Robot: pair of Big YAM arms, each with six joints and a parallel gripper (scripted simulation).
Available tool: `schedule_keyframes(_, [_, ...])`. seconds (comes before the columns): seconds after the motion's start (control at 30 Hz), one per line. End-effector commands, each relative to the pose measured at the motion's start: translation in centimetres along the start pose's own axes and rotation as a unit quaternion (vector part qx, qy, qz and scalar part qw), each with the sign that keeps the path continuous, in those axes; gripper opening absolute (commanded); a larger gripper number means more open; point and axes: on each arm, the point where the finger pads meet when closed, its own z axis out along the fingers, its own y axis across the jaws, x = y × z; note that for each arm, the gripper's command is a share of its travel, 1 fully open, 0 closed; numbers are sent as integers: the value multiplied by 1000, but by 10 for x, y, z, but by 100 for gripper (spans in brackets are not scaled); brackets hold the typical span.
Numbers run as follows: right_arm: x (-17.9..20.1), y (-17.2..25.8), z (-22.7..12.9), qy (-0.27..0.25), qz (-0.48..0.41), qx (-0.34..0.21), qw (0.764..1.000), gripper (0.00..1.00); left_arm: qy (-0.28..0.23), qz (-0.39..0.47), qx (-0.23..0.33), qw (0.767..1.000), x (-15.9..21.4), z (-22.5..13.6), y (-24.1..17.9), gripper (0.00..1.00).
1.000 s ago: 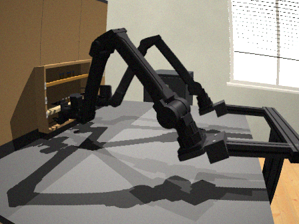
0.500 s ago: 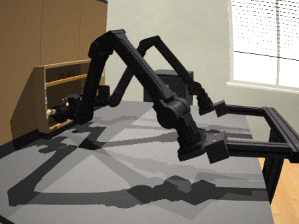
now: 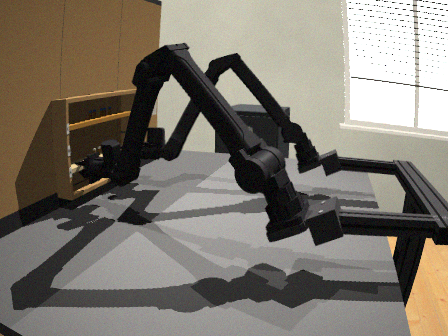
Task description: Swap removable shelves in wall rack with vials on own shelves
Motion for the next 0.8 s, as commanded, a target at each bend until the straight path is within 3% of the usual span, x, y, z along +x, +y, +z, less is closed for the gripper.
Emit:
schedule_keyframes(0.0, [2, 4, 4, -1, 1, -5, 1000, 11, -3, -3, -4, 1000, -5, 1, 7, 12])
schedule_keyframes(0.77, [2, 13, -41, -2, 2, -7, 1000, 12, -4, -4, -8, 1000, -5, -43, 16, 12])
